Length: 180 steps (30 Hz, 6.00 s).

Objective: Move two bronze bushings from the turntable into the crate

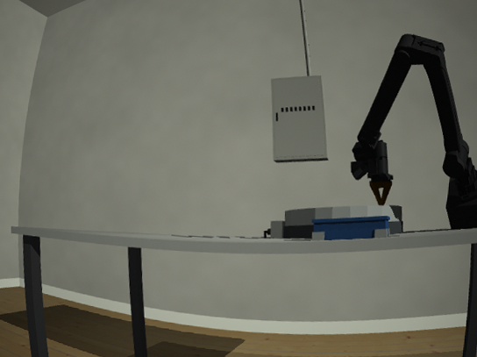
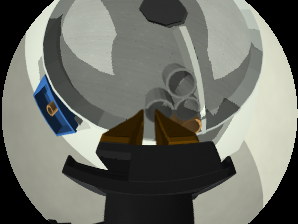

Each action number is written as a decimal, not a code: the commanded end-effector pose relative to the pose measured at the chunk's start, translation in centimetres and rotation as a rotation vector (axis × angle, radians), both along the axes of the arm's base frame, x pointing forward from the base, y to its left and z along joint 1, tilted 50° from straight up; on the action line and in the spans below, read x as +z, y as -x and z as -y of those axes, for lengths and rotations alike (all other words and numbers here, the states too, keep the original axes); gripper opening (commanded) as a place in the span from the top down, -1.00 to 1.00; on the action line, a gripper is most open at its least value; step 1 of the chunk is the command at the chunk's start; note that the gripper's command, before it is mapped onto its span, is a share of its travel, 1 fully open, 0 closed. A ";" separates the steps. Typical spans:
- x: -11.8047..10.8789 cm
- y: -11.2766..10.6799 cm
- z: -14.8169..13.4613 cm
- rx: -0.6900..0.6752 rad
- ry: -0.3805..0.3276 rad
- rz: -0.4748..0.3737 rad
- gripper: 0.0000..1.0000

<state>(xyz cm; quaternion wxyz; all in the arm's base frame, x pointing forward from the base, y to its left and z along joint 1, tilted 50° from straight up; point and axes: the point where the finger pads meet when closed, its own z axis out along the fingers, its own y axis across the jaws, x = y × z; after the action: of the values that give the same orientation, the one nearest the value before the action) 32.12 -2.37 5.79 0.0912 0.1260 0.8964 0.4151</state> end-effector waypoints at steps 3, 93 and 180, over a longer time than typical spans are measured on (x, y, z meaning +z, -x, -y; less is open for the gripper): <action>0.5 -0.8 -0.3 0.005 0.002 0.006 0.71; -1.6 -0.7 -2.1 0.005 -0.009 -0.013 0.71; 0.7 -1.5 0.5 -0.014 0.020 0.034 1.00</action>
<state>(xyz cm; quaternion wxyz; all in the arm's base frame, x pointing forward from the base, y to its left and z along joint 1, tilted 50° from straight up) 32.64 -0.93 5.03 0.0867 0.1306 0.8943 0.4192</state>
